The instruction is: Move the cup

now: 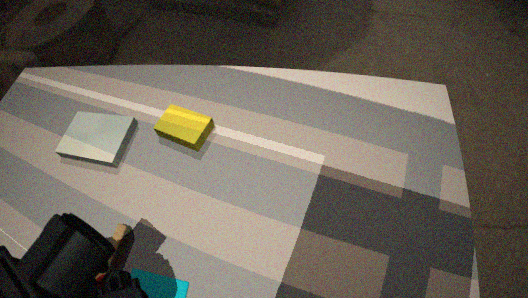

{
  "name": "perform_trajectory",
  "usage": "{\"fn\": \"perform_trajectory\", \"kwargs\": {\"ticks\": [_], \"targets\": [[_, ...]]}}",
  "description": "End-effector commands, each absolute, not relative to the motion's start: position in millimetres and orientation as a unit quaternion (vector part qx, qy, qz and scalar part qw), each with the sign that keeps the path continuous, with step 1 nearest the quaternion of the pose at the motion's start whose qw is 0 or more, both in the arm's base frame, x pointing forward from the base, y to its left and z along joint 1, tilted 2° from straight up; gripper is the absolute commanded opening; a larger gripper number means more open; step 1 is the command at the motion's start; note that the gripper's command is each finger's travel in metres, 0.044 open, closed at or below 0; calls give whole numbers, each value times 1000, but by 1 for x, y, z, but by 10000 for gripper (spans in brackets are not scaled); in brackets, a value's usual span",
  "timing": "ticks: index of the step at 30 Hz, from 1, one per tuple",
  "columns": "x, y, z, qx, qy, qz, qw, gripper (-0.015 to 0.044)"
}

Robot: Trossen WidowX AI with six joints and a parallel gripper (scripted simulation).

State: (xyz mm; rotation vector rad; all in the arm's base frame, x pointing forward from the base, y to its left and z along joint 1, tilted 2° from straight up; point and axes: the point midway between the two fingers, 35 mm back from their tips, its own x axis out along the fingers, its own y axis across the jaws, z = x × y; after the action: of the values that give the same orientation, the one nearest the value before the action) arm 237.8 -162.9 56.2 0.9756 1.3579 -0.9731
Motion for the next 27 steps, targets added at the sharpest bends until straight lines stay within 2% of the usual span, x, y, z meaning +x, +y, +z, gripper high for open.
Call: {"fn": "perform_trajectory", "kwargs": {"ticks": [1,27], "targets": [[237,-165,54,413,580,-414,568,0],[236,-167,11,413,580,-414,568,0]]}}
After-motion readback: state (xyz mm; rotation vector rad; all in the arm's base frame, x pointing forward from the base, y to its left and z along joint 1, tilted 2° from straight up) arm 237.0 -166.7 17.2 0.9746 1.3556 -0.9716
